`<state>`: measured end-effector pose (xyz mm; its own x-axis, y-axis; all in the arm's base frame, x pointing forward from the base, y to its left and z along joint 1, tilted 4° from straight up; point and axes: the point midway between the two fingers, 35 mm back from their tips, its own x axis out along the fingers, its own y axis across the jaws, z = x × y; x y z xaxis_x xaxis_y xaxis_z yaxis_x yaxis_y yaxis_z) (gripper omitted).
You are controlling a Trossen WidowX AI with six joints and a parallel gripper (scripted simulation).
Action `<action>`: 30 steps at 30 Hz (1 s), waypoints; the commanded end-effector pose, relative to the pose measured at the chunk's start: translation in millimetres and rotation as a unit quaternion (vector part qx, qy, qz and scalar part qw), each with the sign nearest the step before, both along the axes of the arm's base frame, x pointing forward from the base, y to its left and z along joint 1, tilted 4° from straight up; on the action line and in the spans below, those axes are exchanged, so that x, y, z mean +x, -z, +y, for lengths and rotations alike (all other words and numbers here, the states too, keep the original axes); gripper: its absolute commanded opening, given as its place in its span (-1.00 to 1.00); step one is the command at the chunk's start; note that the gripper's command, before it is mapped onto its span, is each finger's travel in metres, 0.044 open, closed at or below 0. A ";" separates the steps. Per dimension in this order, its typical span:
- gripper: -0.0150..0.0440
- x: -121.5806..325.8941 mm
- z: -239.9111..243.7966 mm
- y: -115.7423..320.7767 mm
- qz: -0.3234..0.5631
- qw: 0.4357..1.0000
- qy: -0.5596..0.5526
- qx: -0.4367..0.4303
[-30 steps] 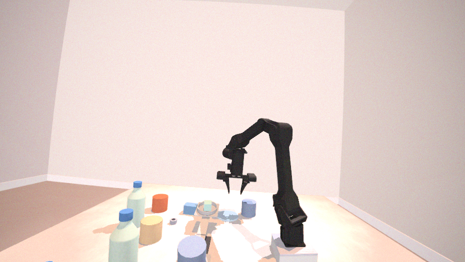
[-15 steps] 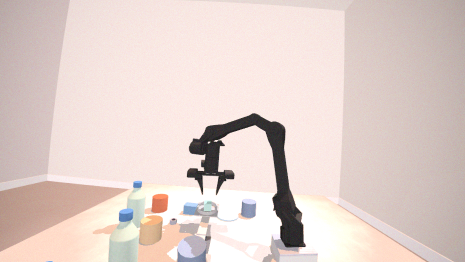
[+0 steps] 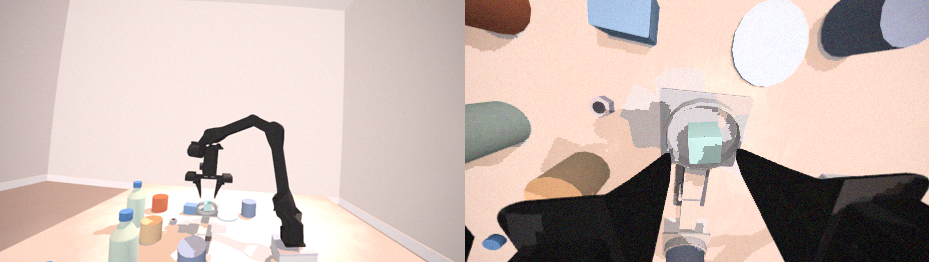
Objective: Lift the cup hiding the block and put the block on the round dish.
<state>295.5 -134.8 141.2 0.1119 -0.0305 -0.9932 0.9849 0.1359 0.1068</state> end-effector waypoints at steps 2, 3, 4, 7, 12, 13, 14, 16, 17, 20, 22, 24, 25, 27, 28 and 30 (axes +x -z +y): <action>0.39 -1.0 0.4 11.5 0.006 1.000 0.002 0.001; 0.39 -0.8 0.4 13.1 0.006 1.000 0.002 0.001; 0.39 -0.7 0.3 14.7 0.006 1.000 0.002 0.001; 0.39 -0.2 0.2 19.5 0.006 1.000 0.002 0.001; 0.39 0.5 0.0 27.6 0.006 1.000 0.002 0.001; 0.39 0.6 0.0 29.2 0.006 1.000 0.002 0.001; 0.39 0.7 0.0 30.8 0.006 1.000 0.002 0.001; 0.39 0.8 0.0 34.0 0.006 1.000 0.002 0.001; 0.39 0.9 0.0 35.3 0.006 1.000 0.002 0.001; 0.30 0.9 0.0 36.3 0.006 1.000 0.002 0.001; 0.12 0.9 0.0 36.3 0.006 1.000 0.002 0.001; 0.01 0.9 0.0 36.3 0.006 1.000 0.002 0.001; -0.01 0.9 0.0 36.3 0.006 1.000 0.002 0.001; -0.06 0.9 0.0 36.3 0.006 1.000 0.002 0.001; -0.08 0.9 0.0 36.3 0.006 1.000 0.002 0.001; -0.12 0.9 0.0 36.3 0.006 1.000 0.002 0.001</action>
<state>297.6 -135.1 107.1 0.1062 -0.0288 -0.9939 0.9856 0.1356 0.1013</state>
